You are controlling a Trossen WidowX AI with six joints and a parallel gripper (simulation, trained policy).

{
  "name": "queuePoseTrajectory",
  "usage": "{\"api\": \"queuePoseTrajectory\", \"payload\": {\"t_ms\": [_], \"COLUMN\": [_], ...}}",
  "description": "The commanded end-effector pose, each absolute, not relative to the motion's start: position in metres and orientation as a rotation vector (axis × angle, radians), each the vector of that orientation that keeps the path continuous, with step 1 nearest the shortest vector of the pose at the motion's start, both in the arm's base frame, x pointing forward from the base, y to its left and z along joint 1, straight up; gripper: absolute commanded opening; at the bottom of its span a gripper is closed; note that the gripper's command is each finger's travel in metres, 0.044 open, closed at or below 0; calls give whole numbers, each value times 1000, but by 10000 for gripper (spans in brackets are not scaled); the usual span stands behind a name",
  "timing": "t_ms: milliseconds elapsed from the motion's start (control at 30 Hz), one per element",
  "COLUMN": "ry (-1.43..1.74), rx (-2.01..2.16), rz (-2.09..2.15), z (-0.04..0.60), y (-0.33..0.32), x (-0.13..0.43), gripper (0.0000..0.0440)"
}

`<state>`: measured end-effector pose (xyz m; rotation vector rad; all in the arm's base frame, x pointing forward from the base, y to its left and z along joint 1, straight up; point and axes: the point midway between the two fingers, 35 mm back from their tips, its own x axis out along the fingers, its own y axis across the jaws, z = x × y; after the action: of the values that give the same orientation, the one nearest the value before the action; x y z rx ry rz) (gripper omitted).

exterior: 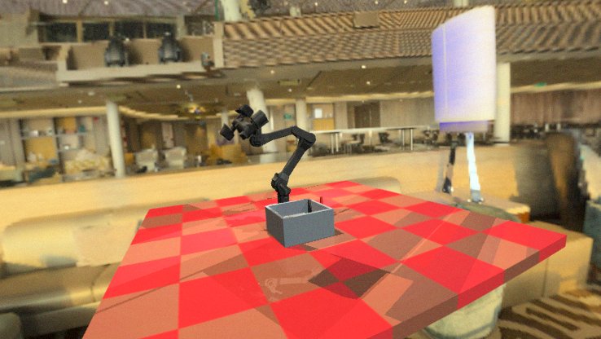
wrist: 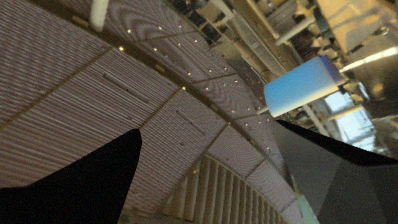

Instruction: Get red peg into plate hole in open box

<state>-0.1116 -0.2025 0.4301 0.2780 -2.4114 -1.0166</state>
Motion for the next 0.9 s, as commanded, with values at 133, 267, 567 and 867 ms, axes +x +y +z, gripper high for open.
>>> {"api": "queuePoseTrajectory", "payload": {"t_ms": [133, 267, 567, 867], "ry": [-2268, -2140, -1817, -1470], "rx": [368, 457, 624, 737], "rz": [-1160, -1249, -1394, -1463], "z": [422, 415, 396, 376], "y": [-225, -244, -277, -294], "x": [-92, -70, -14, 50], "gripper": [440, 440, 440, 440]}}
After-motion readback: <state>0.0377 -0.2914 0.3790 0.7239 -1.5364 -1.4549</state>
